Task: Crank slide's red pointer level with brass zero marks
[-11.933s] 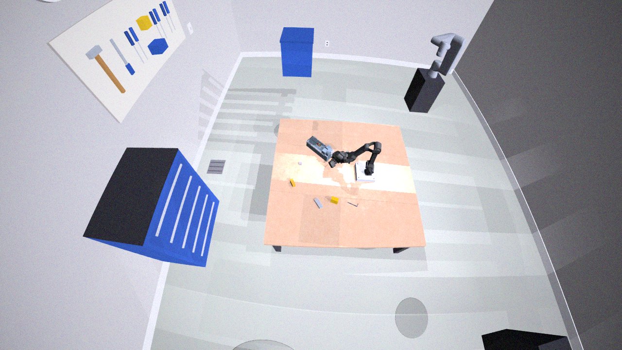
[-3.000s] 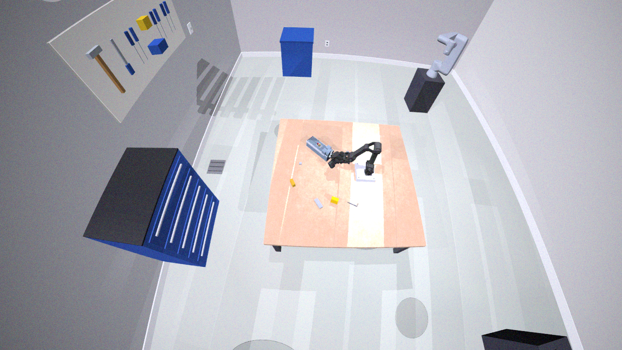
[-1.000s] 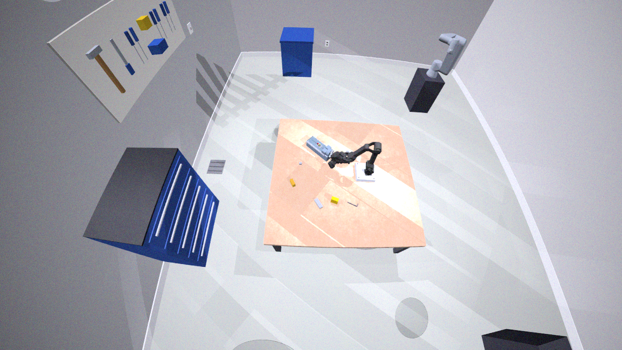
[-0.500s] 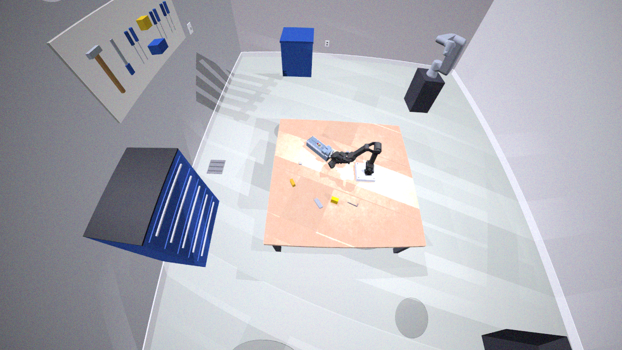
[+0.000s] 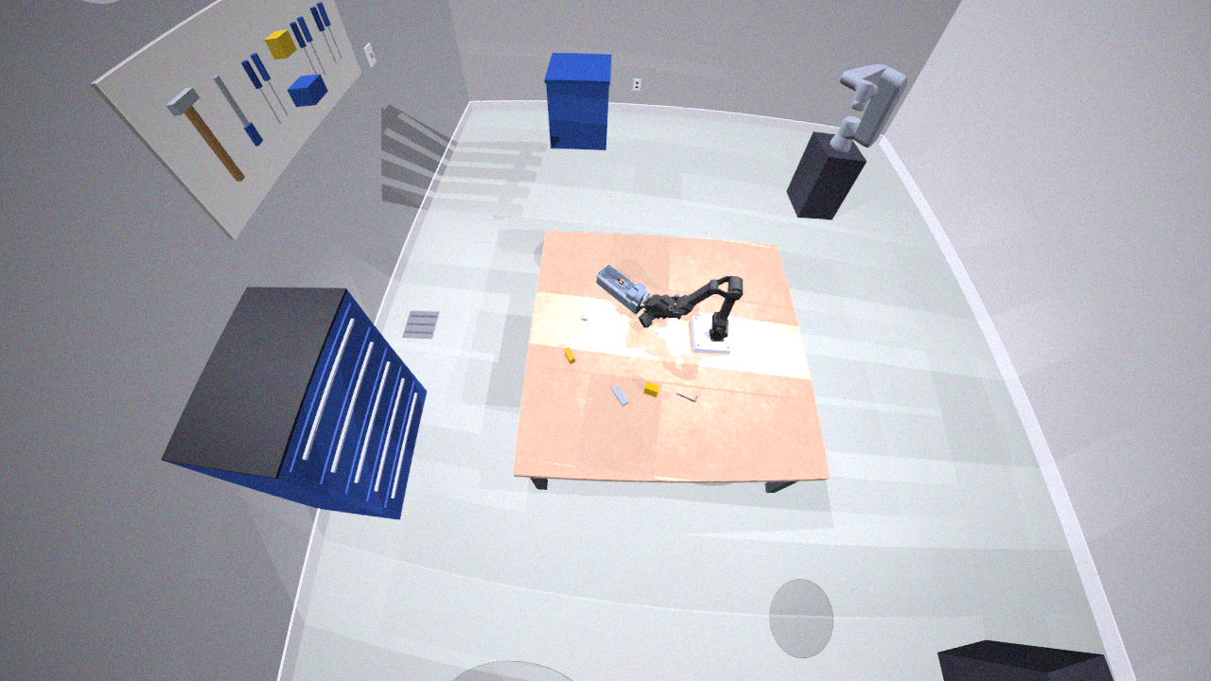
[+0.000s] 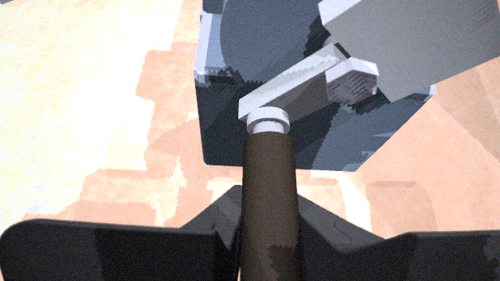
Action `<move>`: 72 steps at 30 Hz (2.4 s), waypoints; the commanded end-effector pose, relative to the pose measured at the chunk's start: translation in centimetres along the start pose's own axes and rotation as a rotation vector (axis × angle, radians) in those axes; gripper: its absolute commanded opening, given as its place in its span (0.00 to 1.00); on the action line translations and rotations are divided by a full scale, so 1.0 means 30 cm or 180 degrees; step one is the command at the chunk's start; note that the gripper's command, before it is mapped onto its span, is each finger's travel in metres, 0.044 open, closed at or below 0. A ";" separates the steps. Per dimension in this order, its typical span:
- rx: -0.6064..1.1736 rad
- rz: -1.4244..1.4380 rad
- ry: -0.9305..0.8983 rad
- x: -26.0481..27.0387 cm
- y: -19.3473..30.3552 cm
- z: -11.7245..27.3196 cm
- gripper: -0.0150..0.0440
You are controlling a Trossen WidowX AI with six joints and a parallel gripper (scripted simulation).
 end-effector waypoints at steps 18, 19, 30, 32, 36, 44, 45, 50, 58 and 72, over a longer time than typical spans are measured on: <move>-0.0007 -0.0018 -0.0018 0.003 -0.001 0.002 0.25; -0.0007 -0.0018 -0.0018 0.003 -0.001 0.002 0.25; -0.0007 -0.0018 -0.0018 0.003 -0.001 0.002 0.25; -0.0007 -0.0018 -0.0018 0.003 -0.001 0.002 0.25; -0.0007 -0.0018 -0.0018 0.003 -0.001 0.002 0.25; -0.0007 -0.0018 -0.0018 0.003 -0.001 0.002 0.25; -0.0007 -0.0018 -0.0018 0.003 -0.001 0.002 0.25; -0.0007 -0.0018 -0.0018 0.003 -0.001 0.002 0.25; -0.0002 0.0000 -0.0003 0.001 0.000 0.001 0.25; -0.0002 0.0000 -0.0003 0.001 0.000 0.001 0.74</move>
Point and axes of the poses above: the point midway between the two fingers, 35 mm back from their tips, its own z axis back along the fingers, its own x axis across the jaws, y = z × x, the point moved 6 cm from there along z, back along the fingers, and after that the axes turned 7 degrees about -z, right-handed, at the moved point
